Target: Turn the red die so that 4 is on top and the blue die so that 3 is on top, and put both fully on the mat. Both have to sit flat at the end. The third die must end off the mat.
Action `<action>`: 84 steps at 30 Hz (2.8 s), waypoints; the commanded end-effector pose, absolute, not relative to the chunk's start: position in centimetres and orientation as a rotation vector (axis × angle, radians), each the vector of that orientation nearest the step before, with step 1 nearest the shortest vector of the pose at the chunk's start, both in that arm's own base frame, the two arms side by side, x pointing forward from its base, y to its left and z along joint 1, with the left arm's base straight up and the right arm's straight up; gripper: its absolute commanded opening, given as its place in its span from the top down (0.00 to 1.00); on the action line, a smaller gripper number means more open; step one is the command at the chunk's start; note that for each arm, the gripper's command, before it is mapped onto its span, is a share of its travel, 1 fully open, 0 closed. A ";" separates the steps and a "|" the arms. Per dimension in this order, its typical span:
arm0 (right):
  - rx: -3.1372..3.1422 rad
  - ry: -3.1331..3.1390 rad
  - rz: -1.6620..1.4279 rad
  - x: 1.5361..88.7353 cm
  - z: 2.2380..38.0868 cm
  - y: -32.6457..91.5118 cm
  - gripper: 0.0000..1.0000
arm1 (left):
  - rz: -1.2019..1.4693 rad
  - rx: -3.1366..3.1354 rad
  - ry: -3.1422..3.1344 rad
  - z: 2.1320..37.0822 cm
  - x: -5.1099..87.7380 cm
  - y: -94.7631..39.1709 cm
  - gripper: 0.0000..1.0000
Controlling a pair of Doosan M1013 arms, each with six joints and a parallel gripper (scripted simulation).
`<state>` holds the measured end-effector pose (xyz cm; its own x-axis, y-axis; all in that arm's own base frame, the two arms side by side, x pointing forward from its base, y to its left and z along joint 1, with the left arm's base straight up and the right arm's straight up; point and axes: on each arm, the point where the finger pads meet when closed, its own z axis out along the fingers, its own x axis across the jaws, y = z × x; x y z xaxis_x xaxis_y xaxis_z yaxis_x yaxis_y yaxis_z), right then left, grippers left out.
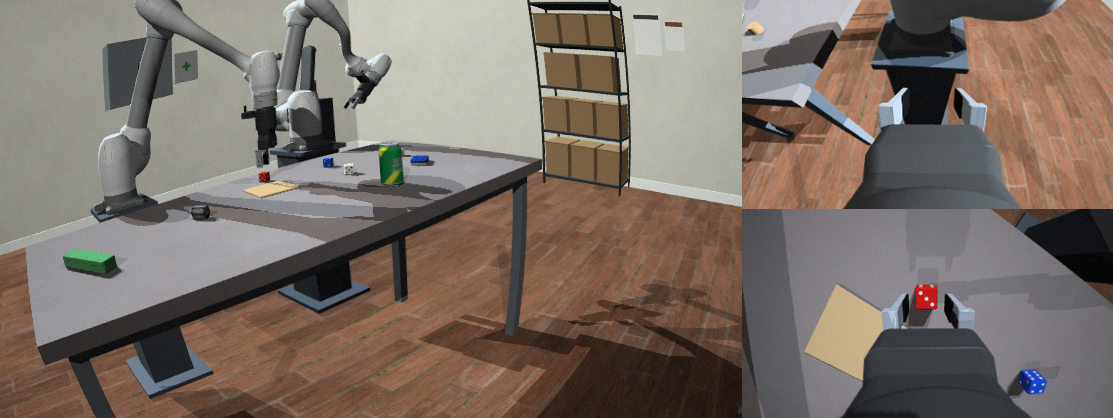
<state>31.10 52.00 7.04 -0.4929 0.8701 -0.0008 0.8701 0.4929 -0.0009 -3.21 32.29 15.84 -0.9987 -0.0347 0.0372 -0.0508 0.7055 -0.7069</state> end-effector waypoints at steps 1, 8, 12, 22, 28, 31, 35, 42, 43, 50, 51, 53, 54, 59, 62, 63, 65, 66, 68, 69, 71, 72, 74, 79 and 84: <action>1.582 2.714 0.000 31.1 6.7 52.0 0.13 | 1.194 0.072 -2.882 15.9 -3.2 32.3 0.00; 1.582 2.714 0.000 31.1 6.0 52.0 0.13 | 1.194 0.072 -2.882 15.9 -3.2 32.3 0.00; 1.582 2.714 0.000 31.1 5.8 52.0 0.13 | 1.194 0.072 -2.882 15.9 -3.2 32.3 0.00; 1.582 2.714 0.000 31.1 5.6 52.0 0.13 | 1.194 0.072 -2.882 15.9 -3.2 32.3 0.00; 1.582 2.714 0.000 31.1 5.6 52.0 0.13 | 1.194 0.072 -2.882 15.9 -3.2 32.3 0.00; 1.582 2.714 0.000 31.1 5.5 52.0 0.13 | 1.194 0.072 -2.882 15.9 -3.2 32.3 0.00; 1.582 2.714 0.000 31.1 5.2 52.0 0.13 | 1.194 0.072 -2.882 15.9 -3.2 32.3 0.00; 1.582 2.714 0.000 31.1 3.9 52.0 0.13 | 1.194 0.072 -2.882 15.9 -3.2 32.3 0.00; 1.582 2.714 0.000 31.1 3.9 52.0 0.13 | 1.194 0.072 -2.882 15.9 -3.2 32.3 0.00; 1.582 2.714 0.000 31.1 2.7 52.0 0.13 | 1.194 0.072 -2.882 15.9 -3.2 32.3 0.00; 1.582 2.714 0.000 31.1 2.5 52.0 0.13 | 1.194 0.072 -2.882 15.9 -3.2 32.3 0.00; 1.582 2.714 0.000 31.1 2.3 52.0 0.13 | 1.194 0.072 -2.882 15.9 -3.2 32.3 0.00; 1.582 2.714 0.000 31.1 2.2 52.0 0.13 | 1.194 0.072 -2.882 15.9 -3.2 32.3 0.00; 1.582 2.714 0.000 31.1 2.0 52.0 0.13 | 1.194 0.072 -2.882 15.9 -3.2 32.3 0.00; 1.582 2.714 0.000 31.1 2.0 52.0 0.13 | 1.194 0.072 -2.882 15.9 -3.2 32.3 0.00; 1.582 2.714 0.000 31.1 2.0 52.0 0.13 | 1.194 0.072 -2.882 15.9 -3.2 32.3 0.00; 1.582 2.714 0.000 31.1 2.0 52.0 0.13 | 1.194 0.072 -2.882 15.9 -3.2 32.3 0.00; 1.582 2.714 0.000 31.1 2.0 52.0 0.13 | 1.194 0.072 -2.882 15.9 -3.2 32.3 0.00; 1.582 2.714 0.000 31.1 2.0 52.0 0.13 | 1.194 0.072 -2.882 15.9 -3.2 32.3 0.00; 1.582 2.714 0.000 31.1 2.0 52.0 0.13 | 1.194 0.072 -2.882 15.9 -3.2 32.3 0.00; 1.582 2.714 0.000 31.1 2.0 52.0 0.13 | 1.194 0.072 -2.882 15.9 -3.2 32.3 0.00; 1.582 2.714 0.000 31.1 2.0 52.0 0.13 | 1.194 0.072 -2.882 15.9 -3.2 32.3 0.00; 1.582 2.714 0.000 31.1 2.0 52.0 0.13 | 1.194 0.072 -2.882 15.9 -3.2 32.3 0.00; 1.582 2.714 0.000 31.1 2.0 52.0 0.13 | 1.194 0.072 -2.882 15.9 -3.2 32.3 0.00; 1.582 2.714 0.000 31.1 2.0 52.0 0.43 | 1.194 0.072 -2.882 15.9 -3.2 32.3 0.00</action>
<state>31.10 51.98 1.89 -0.4929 0.8701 -0.0008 0.8701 0.4929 -0.0008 -3.21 32.29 15.84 -0.9987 -0.0347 0.0372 -0.0508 0.7055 -0.7069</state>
